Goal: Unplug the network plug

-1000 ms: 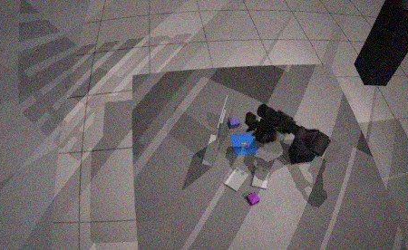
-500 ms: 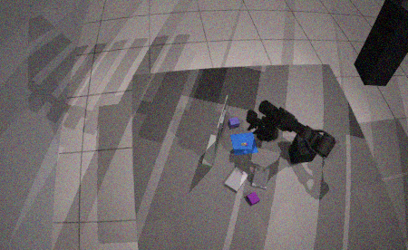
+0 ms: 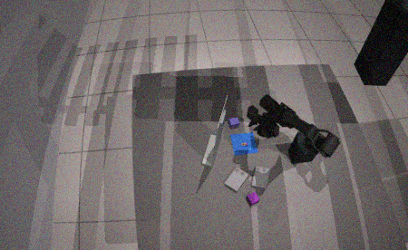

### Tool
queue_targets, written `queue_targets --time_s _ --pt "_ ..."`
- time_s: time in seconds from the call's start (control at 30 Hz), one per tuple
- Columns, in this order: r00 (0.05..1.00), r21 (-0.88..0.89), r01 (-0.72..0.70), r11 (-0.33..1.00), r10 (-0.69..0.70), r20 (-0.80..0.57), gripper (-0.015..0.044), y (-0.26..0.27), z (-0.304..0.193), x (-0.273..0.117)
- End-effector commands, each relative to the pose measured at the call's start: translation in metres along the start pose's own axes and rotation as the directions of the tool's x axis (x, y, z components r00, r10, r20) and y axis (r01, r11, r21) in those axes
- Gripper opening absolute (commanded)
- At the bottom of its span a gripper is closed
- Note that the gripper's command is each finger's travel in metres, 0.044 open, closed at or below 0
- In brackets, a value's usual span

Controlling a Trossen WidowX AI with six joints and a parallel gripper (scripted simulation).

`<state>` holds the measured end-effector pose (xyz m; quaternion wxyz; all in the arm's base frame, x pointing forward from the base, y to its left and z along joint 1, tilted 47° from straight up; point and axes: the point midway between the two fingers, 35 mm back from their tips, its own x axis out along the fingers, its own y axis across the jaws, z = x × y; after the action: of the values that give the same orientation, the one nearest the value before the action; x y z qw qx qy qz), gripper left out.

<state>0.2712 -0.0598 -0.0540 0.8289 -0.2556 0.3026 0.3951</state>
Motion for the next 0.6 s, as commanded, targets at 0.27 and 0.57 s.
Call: queue_targets --time_s 0.27,0.57 --pt "1.0 -0.021 0.011 1.0 -0.011 0.003 0.0156 -0.033 0.001 -0.038" --pt "1.0 -0.037 0.011 0.999 -0.011 0.008 0.0156 -0.049 0.005 -0.07"
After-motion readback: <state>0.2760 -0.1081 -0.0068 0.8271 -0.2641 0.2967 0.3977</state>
